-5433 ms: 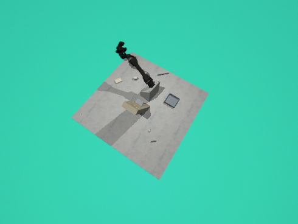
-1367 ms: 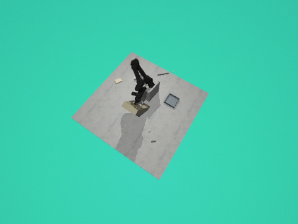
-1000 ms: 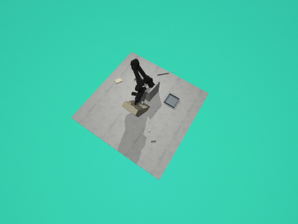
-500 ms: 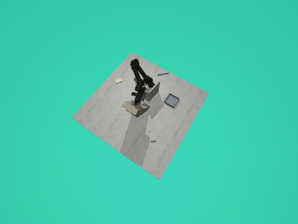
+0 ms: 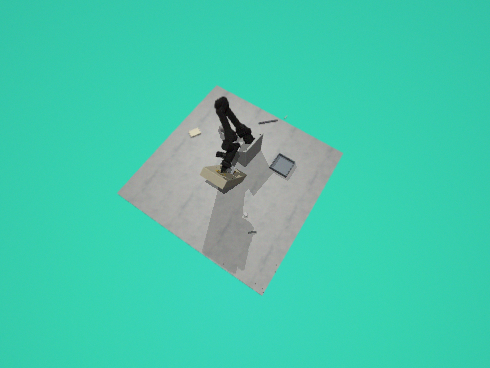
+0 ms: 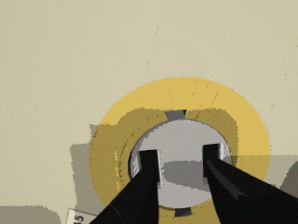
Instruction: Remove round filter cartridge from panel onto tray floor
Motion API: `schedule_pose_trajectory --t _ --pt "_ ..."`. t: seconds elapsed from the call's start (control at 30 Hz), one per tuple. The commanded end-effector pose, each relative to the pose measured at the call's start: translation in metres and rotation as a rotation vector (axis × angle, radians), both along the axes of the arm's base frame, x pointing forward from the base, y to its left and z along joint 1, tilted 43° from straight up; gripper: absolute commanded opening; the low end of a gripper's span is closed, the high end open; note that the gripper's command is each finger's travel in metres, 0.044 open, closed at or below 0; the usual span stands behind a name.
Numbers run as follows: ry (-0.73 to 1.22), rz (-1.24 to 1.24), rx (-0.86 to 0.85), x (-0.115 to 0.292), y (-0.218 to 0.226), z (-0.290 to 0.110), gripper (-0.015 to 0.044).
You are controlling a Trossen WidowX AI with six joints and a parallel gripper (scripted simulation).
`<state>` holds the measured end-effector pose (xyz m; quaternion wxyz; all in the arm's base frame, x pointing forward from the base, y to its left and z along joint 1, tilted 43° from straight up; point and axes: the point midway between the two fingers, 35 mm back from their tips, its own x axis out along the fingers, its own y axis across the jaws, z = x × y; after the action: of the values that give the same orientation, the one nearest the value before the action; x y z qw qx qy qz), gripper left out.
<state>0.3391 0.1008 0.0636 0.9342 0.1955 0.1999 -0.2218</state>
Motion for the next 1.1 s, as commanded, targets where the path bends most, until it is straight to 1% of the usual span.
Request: schedule_pose_trajectory --t 0.0,1.07 --pt "0.004 0.004 0.000 0.000 0.000 -0.001 0.0108" --pt "0.003 0.004 0.000 0.012 -0.005 -0.007 0.0108"
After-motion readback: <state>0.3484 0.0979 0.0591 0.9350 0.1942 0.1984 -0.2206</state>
